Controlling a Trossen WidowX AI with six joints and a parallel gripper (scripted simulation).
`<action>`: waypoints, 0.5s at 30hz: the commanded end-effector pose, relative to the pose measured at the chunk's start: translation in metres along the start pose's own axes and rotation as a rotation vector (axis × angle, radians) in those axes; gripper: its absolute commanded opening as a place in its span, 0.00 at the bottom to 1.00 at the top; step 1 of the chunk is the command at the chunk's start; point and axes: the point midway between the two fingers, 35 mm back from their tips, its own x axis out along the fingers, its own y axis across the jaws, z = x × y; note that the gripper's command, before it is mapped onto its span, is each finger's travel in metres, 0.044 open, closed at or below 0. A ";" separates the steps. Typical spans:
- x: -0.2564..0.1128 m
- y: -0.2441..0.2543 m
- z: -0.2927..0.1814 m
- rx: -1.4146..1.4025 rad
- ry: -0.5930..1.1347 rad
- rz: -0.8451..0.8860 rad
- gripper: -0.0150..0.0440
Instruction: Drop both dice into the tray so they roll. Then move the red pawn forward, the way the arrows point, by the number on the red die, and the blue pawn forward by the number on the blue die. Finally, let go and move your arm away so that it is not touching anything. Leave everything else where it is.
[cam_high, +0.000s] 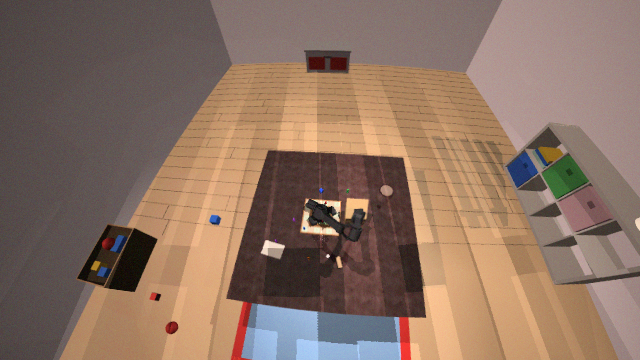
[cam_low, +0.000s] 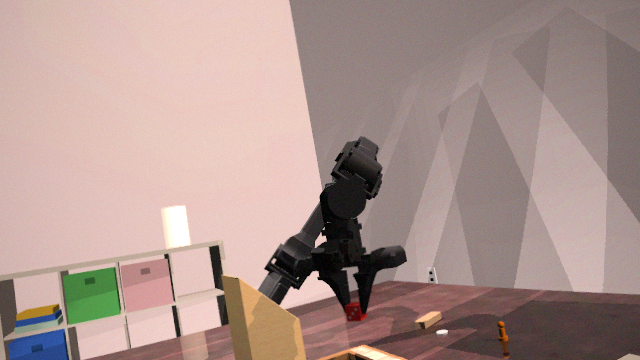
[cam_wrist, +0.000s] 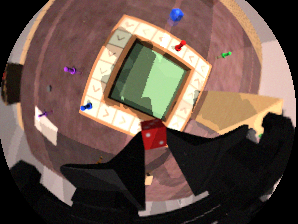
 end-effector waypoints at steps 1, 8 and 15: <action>0.003 -0.003 0.015 0.114 -0.005 0.000 0.25; 0.011 -0.012 0.043 0.338 -0.003 -0.002 0.25; 0.019 -0.022 0.068 0.555 0.002 0.001 0.25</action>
